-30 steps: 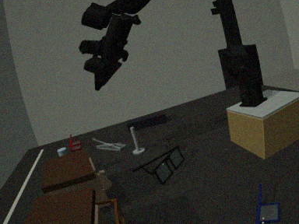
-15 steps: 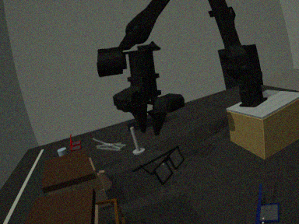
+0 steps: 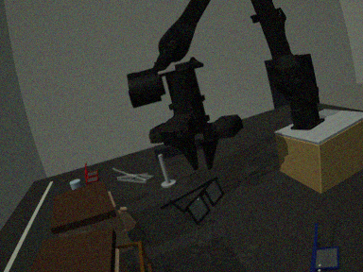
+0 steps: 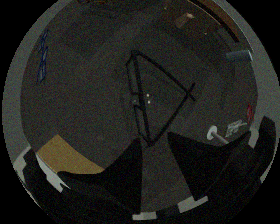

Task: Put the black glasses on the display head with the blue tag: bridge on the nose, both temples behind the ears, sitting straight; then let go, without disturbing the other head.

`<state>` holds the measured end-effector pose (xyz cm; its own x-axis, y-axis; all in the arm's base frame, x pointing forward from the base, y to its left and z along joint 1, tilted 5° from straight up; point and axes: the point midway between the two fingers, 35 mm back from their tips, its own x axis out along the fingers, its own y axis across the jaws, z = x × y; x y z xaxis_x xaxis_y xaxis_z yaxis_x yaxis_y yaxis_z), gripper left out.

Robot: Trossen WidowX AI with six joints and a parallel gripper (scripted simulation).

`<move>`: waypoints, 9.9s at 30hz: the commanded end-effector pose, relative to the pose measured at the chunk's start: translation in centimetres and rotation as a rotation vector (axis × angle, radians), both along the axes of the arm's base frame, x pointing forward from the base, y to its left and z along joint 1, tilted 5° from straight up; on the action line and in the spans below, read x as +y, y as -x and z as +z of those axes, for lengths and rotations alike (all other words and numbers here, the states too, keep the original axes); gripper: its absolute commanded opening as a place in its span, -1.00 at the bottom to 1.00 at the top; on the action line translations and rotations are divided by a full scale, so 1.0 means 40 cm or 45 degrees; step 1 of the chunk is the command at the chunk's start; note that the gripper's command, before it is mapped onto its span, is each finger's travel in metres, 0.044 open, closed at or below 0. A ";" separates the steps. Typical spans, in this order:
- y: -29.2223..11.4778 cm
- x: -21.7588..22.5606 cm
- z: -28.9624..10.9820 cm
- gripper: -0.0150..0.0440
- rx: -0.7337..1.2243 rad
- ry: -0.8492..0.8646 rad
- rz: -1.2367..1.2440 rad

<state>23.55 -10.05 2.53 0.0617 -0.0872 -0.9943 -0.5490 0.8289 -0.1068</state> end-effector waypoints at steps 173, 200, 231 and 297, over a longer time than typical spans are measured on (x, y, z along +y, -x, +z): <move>0.034 -0.352 -0.014 -0.49 0.008 0.005 0.009; 0.012 -0.304 -0.018 -0.49 0.007 0.003 0.009; -0.023 -0.263 -0.019 -0.49 0.006 0.002 0.009; 0.110 -0.421 0.099 -0.49 0.011 0.009 0.009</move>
